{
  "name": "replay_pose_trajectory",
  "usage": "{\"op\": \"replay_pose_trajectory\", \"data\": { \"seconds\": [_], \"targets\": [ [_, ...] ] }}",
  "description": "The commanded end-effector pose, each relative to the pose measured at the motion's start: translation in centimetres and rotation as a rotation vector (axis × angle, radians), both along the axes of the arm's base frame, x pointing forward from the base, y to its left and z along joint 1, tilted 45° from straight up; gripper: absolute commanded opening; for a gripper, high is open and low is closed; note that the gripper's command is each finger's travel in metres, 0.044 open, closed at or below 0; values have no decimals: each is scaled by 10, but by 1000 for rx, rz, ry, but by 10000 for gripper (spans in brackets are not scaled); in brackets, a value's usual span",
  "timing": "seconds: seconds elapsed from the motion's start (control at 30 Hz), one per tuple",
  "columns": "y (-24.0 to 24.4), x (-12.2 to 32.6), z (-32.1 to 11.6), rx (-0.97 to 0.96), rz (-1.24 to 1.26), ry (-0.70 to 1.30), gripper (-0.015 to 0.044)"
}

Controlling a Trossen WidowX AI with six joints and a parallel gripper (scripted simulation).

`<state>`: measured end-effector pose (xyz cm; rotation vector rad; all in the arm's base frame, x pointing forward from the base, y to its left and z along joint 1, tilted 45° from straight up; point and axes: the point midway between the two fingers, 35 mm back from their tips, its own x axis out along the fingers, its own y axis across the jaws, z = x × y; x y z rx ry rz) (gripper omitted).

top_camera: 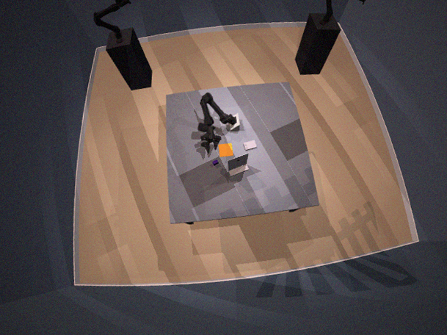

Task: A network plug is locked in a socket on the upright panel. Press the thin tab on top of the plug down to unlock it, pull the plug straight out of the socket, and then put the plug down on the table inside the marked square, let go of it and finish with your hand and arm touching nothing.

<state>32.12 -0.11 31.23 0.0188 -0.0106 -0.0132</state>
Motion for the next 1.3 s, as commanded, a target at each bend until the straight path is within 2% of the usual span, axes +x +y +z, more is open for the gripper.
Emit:
{"op": "replay_pose_trajectory", "data": {
  "seconds": [0.0,0.27,0.3,0.77,1.27],
  "targets": [
    [0,0,-1,5,3,3,374],
    [14,-13,-57,230,116,144,164],
    [16,-15,-65,263,130,166,156],
    [42,-58,-160,735,247,480,156],
    [44,-48,-161,741,248,483,156]
  ]
}}
